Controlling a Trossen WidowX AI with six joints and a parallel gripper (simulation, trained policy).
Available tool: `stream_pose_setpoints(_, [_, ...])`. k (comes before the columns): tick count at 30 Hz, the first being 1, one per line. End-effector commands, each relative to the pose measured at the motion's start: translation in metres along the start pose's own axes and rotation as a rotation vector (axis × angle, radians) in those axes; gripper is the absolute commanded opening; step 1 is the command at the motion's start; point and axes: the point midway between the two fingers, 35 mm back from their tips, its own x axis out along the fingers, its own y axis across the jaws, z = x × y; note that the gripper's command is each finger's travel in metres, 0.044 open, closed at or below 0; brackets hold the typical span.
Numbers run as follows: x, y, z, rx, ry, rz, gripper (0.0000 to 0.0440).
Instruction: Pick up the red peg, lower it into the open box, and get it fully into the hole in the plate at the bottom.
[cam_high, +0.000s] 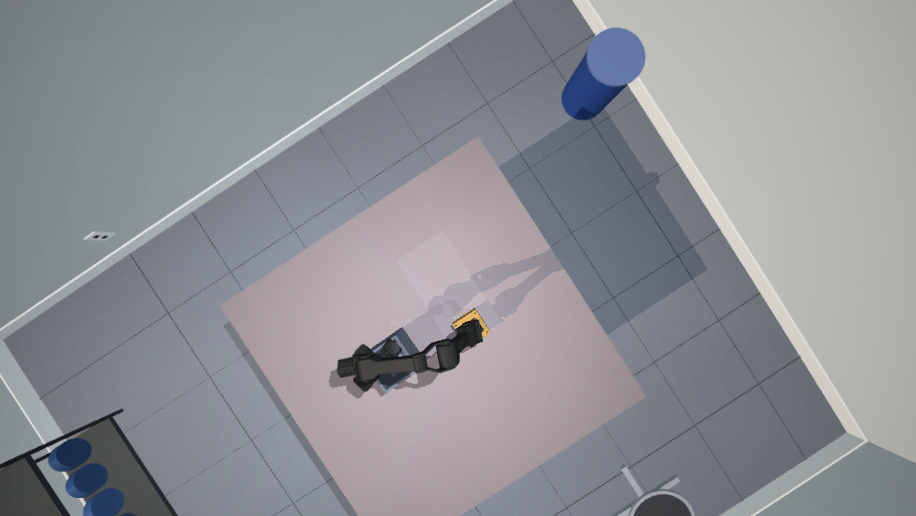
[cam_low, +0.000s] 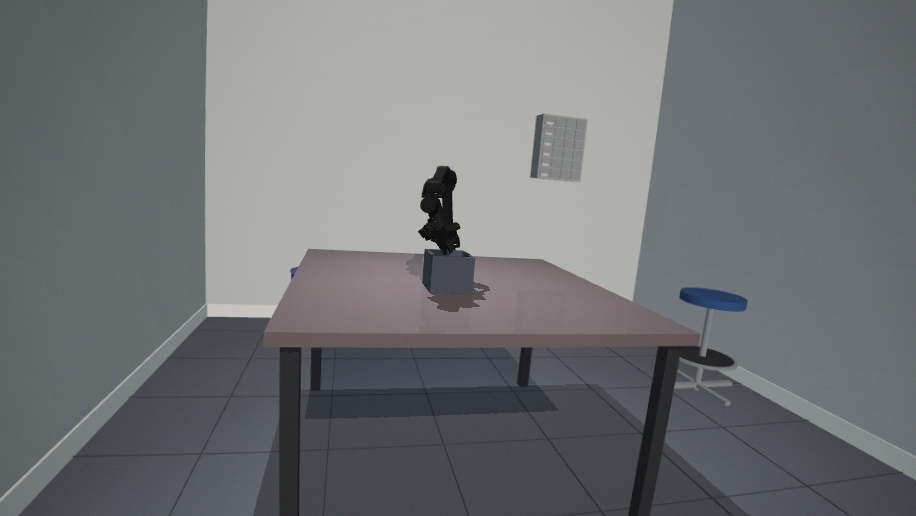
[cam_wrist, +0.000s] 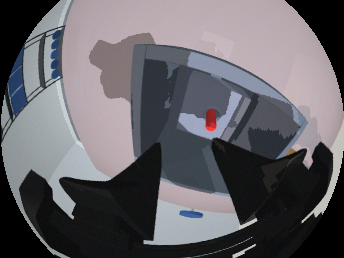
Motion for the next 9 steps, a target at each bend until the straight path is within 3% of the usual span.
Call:
stream_pose_setpoints(1, [-0.011, 0.006, 0.001, -0.010, 0.008, 0.037, 0.0227])
stream_pose_setpoints(9, [-0.033, 0.019, 0.008, -0.037, 0.019, 0.114, 0.0248])
